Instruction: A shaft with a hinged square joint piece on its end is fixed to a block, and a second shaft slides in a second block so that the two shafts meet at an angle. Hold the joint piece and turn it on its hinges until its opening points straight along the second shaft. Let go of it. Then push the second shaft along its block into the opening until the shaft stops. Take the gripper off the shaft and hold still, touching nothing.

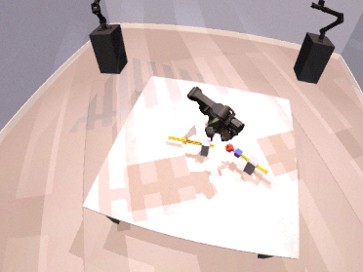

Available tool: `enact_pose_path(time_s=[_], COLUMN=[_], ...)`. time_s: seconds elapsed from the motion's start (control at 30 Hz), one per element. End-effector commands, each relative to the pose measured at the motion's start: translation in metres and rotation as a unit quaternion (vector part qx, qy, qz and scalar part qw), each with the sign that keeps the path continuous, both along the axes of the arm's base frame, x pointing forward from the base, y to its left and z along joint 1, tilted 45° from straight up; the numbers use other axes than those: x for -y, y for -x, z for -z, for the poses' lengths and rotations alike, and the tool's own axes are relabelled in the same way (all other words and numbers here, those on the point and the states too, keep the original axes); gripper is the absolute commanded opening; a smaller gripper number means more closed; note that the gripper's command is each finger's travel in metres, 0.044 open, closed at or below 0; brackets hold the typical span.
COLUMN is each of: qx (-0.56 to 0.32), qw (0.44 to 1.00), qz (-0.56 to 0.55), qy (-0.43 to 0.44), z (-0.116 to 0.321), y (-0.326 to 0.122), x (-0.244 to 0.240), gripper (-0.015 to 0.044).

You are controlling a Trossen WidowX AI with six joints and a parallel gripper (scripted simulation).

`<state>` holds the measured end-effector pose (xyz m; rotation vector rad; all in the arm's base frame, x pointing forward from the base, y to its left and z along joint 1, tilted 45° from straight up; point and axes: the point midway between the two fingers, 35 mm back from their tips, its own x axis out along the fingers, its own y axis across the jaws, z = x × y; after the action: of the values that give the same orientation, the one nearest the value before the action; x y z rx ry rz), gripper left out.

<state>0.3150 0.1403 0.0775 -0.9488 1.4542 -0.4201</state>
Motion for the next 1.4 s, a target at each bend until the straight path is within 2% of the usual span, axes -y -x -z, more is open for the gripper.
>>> enact_pose_path(time_s=[0.0, 0.33, 0.67, 1.0, 1.37], qx=[-0.052, -0.174, -0.295, -0.409, -0.526], qw=[0.998, 0.976, 0.93, 0.862, 0.763], qz=[-0.039, -0.127, -0.21, -0.288, -0.364], qy=[0.015, 0.043, 0.066, 0.084, 0.097], z=[0.003, 0.01, 0.018, 0.024, 0.032], y=[-0.001, -0.001, -0.002, -0.002, -0.002], x=[0.003, 0.009, 0.015, 0.021, 0.028], gripper=[0.044, 0.044, 0.044, 0.044, 0.044])
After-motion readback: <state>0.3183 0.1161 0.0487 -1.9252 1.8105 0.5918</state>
